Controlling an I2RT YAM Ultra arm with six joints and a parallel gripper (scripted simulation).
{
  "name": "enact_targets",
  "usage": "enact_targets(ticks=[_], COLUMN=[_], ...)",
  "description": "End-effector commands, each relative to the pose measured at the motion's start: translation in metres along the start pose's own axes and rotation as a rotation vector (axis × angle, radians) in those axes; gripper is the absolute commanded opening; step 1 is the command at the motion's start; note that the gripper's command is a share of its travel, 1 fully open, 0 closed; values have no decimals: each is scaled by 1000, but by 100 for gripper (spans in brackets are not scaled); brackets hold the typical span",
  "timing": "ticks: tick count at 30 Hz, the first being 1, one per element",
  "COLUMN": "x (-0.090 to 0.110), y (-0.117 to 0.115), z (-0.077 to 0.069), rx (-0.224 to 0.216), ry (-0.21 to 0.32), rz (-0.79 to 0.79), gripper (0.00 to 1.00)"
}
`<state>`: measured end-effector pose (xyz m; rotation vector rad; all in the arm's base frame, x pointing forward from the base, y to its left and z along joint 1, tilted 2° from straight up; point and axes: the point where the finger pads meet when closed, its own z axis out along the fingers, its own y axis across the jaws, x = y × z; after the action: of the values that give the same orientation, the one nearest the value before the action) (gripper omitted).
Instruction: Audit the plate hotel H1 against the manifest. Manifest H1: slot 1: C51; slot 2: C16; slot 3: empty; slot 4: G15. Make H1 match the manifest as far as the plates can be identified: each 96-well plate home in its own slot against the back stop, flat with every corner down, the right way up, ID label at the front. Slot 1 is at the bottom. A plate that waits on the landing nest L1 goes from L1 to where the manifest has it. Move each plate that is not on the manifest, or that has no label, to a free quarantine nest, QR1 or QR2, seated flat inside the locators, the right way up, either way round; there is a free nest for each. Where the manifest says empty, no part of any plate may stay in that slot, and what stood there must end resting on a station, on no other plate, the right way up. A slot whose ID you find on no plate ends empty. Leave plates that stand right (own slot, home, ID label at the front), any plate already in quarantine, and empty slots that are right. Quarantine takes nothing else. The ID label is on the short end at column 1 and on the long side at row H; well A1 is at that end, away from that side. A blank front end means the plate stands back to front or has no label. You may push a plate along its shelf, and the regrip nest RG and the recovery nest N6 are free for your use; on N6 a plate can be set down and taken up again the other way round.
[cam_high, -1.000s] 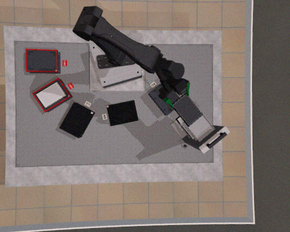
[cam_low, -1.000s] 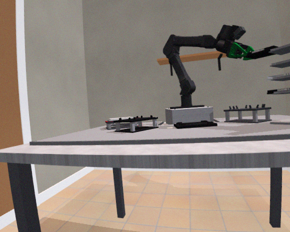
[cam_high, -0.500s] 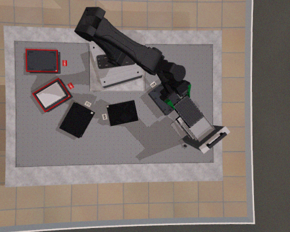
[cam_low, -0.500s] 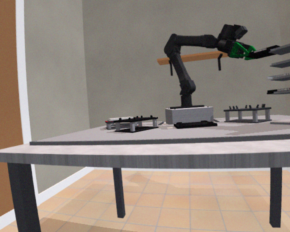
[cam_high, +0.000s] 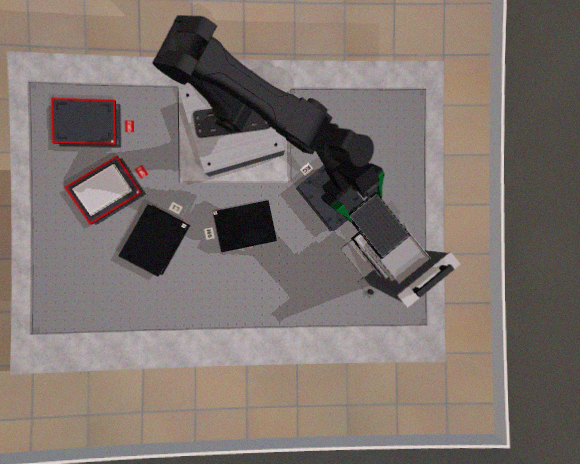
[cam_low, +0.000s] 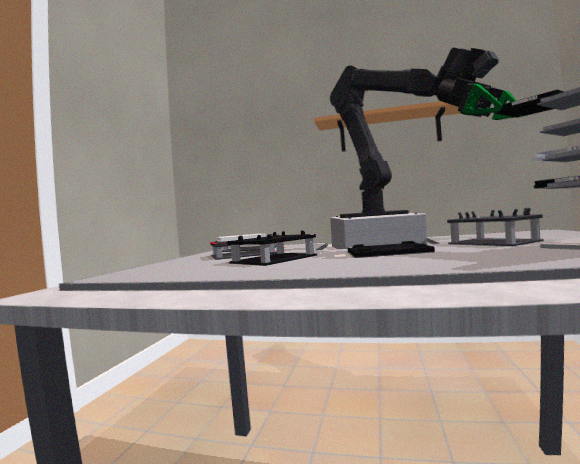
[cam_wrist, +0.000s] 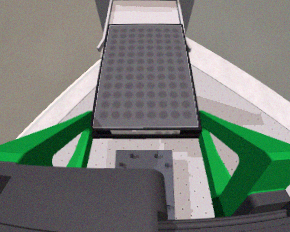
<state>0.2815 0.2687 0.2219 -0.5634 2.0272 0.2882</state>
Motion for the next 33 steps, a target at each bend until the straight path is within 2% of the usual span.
enact_targets(ticks=[1,17,33], x=[-17,-20,-18], y=[1,1,1], z=[-2,7,8], rx=[-7,-7,-7], ry=[-49,-49,-49], rz=[15,15,15], gripper=[86,86,86])
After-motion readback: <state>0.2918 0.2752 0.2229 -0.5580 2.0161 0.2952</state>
